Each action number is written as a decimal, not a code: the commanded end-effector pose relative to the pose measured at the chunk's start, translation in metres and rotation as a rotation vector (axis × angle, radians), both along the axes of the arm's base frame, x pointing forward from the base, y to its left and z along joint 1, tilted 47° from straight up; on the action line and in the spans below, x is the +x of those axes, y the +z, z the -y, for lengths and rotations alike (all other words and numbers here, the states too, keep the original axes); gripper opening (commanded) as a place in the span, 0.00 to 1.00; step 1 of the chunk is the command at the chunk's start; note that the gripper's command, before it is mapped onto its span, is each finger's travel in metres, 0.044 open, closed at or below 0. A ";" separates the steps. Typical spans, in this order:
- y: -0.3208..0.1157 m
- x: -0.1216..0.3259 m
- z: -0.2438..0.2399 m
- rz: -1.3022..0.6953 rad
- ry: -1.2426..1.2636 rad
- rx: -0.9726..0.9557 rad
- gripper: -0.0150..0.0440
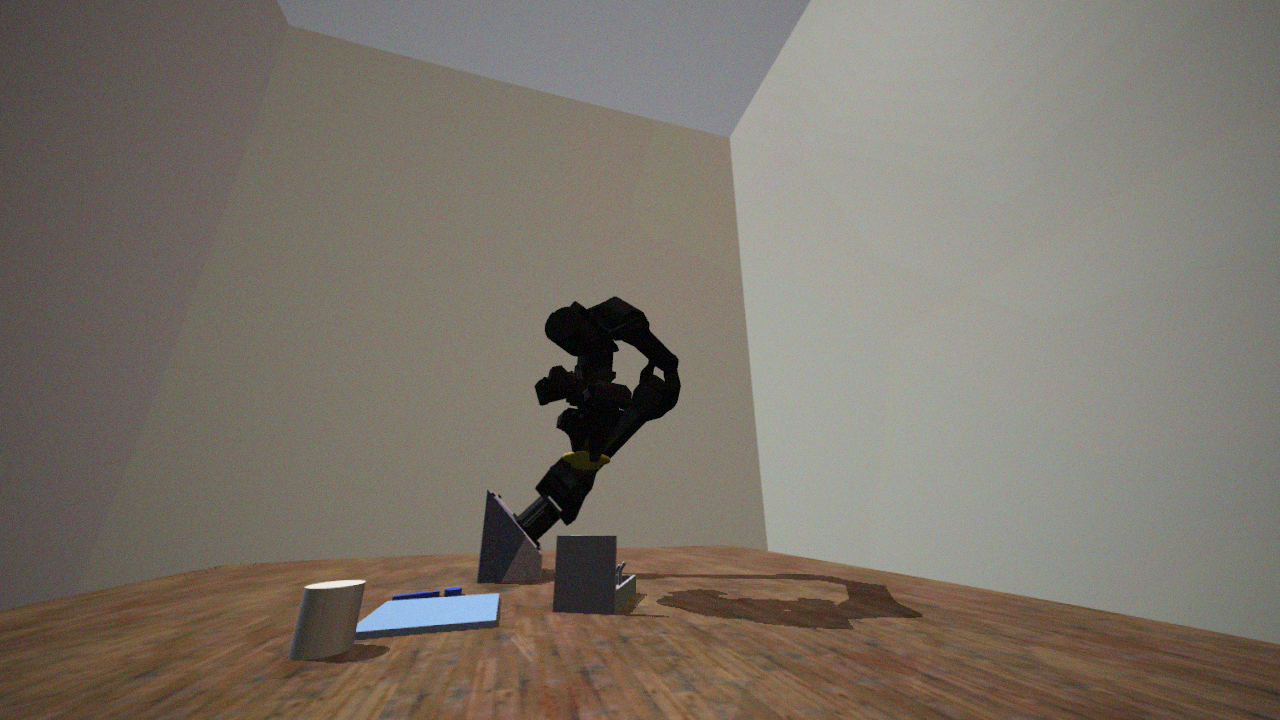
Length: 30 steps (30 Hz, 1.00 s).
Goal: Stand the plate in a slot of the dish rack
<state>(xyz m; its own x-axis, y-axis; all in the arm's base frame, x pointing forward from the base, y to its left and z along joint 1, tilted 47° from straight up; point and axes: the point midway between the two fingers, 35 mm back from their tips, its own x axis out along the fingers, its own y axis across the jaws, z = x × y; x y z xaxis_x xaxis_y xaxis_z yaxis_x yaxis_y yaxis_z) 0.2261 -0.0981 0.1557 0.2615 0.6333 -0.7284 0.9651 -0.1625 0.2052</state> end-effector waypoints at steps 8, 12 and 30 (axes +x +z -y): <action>0.020 -0.027 -0.047 -0.230 -0.307 0.108 0.25; 0.023 -0.037 -0.062 -0.306 -0.408 0.147 0.25; 0.006 -0.045 -0.074 -0.335 -0.331 0.022 0.25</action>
<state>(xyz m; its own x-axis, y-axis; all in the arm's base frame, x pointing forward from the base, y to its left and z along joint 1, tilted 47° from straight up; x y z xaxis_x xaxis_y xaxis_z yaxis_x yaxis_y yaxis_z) 0.1851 -0.0284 0.1700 0.2427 0.5993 -0.7628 0.8556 -0.5029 -0.1229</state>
